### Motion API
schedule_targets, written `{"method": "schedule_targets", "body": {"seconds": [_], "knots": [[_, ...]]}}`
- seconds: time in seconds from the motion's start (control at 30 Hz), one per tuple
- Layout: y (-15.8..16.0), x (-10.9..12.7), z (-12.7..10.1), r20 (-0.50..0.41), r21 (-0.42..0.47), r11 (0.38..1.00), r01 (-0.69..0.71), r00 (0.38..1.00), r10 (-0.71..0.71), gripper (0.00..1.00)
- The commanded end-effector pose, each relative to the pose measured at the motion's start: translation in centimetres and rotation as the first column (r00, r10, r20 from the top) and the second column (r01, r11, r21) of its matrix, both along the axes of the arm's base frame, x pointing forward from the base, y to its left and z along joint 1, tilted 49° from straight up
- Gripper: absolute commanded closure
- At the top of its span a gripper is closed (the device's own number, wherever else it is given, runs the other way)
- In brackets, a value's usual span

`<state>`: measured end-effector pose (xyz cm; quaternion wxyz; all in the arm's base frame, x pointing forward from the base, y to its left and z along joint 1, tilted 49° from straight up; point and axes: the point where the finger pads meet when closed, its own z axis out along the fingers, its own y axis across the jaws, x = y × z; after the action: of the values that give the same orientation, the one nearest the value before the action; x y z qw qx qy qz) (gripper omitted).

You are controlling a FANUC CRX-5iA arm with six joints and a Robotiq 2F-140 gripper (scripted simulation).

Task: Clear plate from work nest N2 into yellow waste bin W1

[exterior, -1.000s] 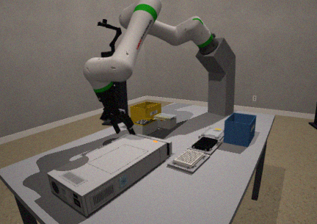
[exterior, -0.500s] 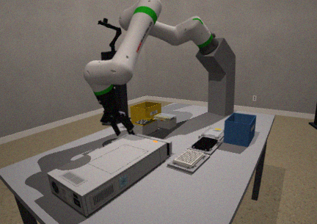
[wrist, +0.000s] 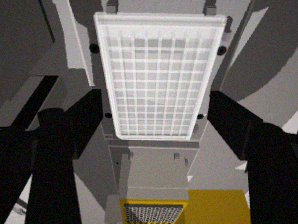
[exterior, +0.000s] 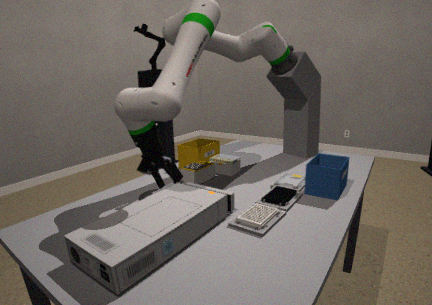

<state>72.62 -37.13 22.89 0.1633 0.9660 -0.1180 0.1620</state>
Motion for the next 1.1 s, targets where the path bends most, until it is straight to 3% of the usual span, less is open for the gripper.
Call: {"method": "schedule_targets", "body": {"seconds": [0.0, 1.07], "knots": [[-0.13, 0.23, -0.07, 0.002, -0.001, 1.000, 0.000, 1.000, 0.000, 0.30], [-0.08, 0.14, 0.03, 0.002, -0.001, 1.000, 0.000, 1.000, 0.000, 0.39]]}}
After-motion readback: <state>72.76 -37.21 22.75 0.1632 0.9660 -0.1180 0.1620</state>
